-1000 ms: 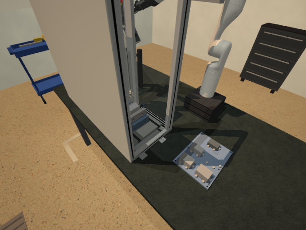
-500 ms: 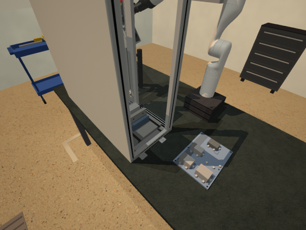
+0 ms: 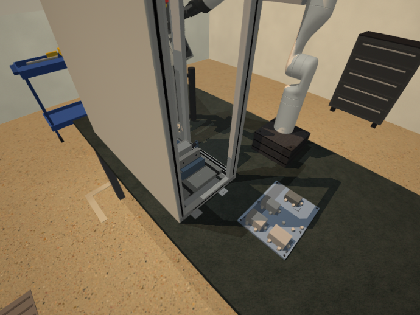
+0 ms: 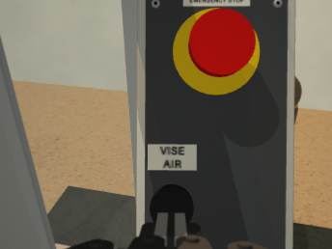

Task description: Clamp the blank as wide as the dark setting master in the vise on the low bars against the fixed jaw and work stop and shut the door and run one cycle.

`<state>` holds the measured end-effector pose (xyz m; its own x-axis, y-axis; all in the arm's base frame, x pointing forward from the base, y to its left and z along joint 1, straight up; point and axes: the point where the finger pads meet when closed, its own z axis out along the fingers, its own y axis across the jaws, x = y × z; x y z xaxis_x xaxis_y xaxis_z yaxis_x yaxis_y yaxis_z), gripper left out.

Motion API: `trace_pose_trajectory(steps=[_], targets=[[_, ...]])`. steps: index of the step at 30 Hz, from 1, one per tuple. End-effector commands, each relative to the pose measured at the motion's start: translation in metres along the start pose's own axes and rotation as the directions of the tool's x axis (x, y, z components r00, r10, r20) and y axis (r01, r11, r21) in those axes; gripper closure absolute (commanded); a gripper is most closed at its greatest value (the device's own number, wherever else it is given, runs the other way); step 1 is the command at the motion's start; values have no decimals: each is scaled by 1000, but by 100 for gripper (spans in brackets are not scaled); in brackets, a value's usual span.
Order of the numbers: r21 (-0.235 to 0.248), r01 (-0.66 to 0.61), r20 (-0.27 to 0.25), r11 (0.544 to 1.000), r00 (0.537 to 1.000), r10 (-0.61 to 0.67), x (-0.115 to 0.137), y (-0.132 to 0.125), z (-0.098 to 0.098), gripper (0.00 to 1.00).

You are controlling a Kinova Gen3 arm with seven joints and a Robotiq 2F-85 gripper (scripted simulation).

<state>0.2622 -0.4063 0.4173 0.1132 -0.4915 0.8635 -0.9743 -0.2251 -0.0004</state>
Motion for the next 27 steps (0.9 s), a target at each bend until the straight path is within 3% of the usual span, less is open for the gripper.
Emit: trace_pose_trajectory(steps=[1,27], targets=[[1,-1,-1,1000,1000,1,1,0,2,90],[1,-1,-1,1000,1000,1,1,0,10,90]])
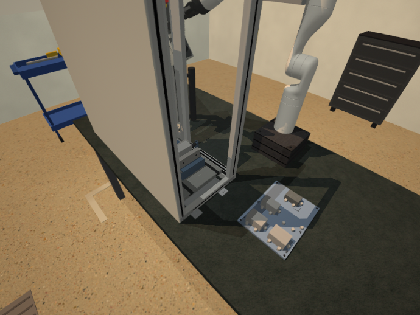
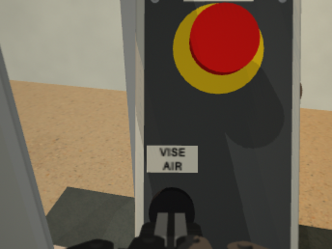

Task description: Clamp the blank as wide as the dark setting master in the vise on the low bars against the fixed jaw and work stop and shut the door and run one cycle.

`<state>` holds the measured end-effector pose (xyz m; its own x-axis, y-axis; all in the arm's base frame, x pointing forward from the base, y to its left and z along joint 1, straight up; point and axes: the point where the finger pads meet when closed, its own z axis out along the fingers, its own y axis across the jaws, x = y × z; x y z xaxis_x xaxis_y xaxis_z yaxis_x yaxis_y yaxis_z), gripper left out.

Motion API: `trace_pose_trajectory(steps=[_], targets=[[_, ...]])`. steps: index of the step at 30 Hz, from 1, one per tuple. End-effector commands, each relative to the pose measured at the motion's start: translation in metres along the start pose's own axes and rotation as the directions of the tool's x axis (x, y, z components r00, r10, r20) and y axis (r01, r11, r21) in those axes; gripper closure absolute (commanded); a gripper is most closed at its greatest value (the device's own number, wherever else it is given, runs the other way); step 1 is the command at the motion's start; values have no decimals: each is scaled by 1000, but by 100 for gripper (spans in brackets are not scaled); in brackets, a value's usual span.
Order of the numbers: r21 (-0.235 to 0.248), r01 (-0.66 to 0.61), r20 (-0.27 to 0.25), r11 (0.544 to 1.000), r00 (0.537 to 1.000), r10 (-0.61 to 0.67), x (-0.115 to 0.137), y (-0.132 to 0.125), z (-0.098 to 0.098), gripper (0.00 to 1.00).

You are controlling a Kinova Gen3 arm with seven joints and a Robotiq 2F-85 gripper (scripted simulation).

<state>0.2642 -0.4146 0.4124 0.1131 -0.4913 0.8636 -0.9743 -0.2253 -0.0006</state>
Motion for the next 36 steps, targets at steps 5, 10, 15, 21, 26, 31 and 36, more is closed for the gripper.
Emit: trace_pose_trajectory(steps=[5,10,15,21,26,31,36], targets=[[0,-1,-1,1000,1000,1,1,0,4,90],[0,-1,-1,1000,1000,1,1,0,4,90],[0,-1,-1,1000,1000,1,1,0,4,90],[0,-1,-1,1000,1000,1,1,0,7,90],[0,-1,-1,1000,1000,1,1,0,8,90],[0,-1,-1,1000,1000,1,1,0,8,90],[0,-1,-1,1000,1000,1,1,0,9,90]])
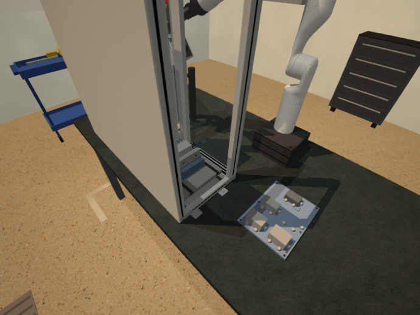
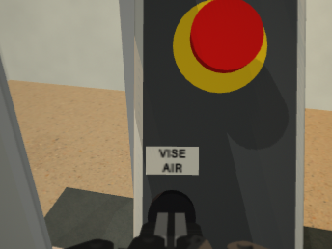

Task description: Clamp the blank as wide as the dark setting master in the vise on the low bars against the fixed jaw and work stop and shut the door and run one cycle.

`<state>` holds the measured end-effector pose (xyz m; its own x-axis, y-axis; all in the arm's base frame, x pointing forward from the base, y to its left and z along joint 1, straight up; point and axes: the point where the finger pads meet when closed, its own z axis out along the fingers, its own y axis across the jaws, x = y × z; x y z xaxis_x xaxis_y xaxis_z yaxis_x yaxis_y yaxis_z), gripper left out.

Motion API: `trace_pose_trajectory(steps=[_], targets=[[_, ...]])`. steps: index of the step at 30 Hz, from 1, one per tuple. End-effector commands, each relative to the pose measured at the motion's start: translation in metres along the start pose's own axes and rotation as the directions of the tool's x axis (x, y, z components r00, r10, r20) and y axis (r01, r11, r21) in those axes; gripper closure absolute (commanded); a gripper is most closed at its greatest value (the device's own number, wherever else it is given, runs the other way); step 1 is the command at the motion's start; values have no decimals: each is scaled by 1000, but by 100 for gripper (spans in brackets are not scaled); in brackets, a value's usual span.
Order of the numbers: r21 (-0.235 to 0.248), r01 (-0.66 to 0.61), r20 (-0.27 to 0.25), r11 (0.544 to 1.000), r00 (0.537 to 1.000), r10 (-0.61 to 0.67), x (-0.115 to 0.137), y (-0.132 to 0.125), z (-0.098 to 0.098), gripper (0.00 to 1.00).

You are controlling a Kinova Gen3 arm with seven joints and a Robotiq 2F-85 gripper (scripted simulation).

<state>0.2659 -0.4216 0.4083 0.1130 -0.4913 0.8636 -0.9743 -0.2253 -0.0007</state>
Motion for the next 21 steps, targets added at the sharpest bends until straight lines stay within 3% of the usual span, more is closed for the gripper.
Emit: trace_pose_trajectory(steps=[1,21], targets=[[0,-1,-1,1000,1000,1,1,0,2,90],[0,-1,-1,1000,1000,1,1,0,8,90]])
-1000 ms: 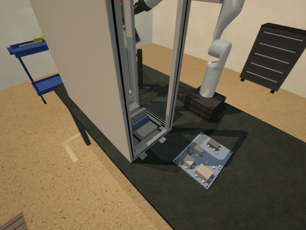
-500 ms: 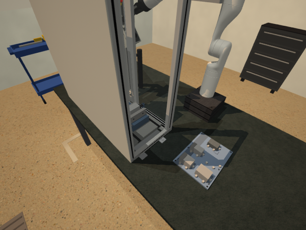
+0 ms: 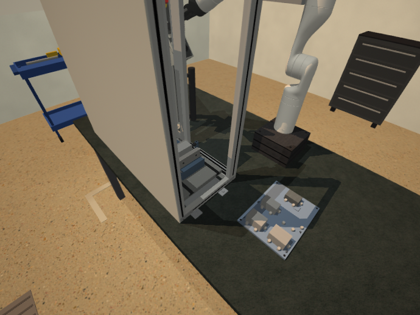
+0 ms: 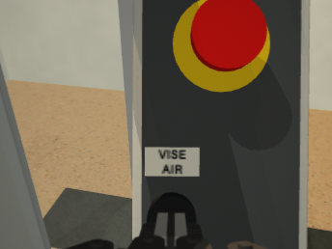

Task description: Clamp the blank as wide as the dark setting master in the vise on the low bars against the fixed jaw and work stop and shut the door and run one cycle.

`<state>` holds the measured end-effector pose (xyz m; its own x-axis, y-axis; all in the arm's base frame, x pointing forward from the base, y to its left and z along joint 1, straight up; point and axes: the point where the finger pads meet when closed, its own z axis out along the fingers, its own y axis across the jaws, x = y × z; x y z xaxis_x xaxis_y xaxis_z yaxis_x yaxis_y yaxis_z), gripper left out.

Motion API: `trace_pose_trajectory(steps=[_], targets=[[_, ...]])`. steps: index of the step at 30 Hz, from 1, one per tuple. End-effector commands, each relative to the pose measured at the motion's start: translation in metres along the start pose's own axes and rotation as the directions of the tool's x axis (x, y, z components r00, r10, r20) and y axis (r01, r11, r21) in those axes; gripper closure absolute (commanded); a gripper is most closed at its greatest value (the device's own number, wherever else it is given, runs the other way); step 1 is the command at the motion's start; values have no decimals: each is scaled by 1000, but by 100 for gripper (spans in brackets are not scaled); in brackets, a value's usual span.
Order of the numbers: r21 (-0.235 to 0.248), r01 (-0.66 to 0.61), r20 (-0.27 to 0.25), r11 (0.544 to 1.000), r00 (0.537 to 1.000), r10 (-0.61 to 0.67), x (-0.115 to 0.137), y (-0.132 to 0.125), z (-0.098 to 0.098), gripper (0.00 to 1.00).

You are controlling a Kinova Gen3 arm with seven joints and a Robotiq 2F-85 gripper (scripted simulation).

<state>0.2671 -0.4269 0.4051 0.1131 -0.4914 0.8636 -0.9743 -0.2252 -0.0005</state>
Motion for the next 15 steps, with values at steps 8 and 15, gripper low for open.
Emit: trace_pose_trajectory(steps=[8,15], targets=[[1,-1,-1,1000,1000,1,1,0,1,90],[1,-1,-1,1000,1000,1,1,0,4,90]])
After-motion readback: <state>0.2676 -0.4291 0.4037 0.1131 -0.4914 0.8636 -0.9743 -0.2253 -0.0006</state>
